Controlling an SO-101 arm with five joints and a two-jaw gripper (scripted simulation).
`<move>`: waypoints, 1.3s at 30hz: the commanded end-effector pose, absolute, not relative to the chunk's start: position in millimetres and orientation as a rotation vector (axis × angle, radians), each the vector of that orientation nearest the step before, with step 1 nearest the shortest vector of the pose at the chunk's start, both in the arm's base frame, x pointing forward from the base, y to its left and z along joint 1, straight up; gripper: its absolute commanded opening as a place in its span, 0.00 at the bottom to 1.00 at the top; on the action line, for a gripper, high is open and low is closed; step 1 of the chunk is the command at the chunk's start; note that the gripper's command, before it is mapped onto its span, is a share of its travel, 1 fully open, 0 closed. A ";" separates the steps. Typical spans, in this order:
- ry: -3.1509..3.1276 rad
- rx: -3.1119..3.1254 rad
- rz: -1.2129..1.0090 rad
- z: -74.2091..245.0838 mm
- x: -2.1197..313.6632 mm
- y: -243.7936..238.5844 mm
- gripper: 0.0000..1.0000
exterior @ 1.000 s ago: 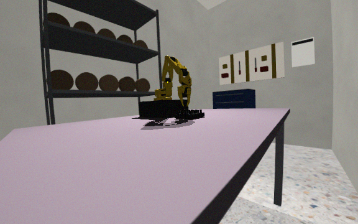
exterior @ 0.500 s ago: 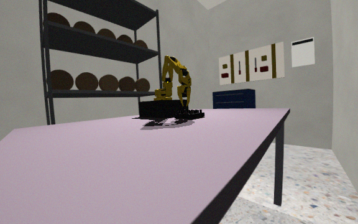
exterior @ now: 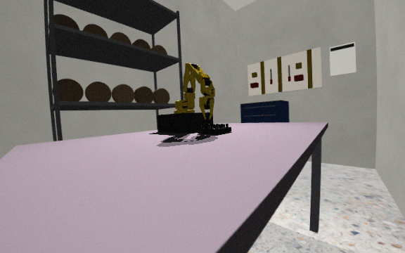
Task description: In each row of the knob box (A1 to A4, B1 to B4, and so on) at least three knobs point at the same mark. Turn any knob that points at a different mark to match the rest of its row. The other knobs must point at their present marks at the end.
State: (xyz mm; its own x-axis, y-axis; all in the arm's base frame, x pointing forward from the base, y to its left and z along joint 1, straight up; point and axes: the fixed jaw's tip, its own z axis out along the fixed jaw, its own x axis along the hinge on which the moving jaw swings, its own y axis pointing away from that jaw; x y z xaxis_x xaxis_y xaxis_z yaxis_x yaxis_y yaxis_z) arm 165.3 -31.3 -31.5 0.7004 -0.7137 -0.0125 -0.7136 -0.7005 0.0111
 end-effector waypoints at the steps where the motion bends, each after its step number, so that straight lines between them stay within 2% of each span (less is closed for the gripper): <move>1: -1.215 2.897 -0.005 -29.6 163.3 -32.0 0.08; 39: -1.265 2.875 -0.005 -29.5 156.9 -53.6 0.10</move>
State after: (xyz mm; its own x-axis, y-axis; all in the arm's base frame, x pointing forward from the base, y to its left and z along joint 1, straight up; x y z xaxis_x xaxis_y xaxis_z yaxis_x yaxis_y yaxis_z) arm 157.7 -51.9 -30.6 0.6761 -0.7368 -0.0108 -0.7367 -0.6762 0.0083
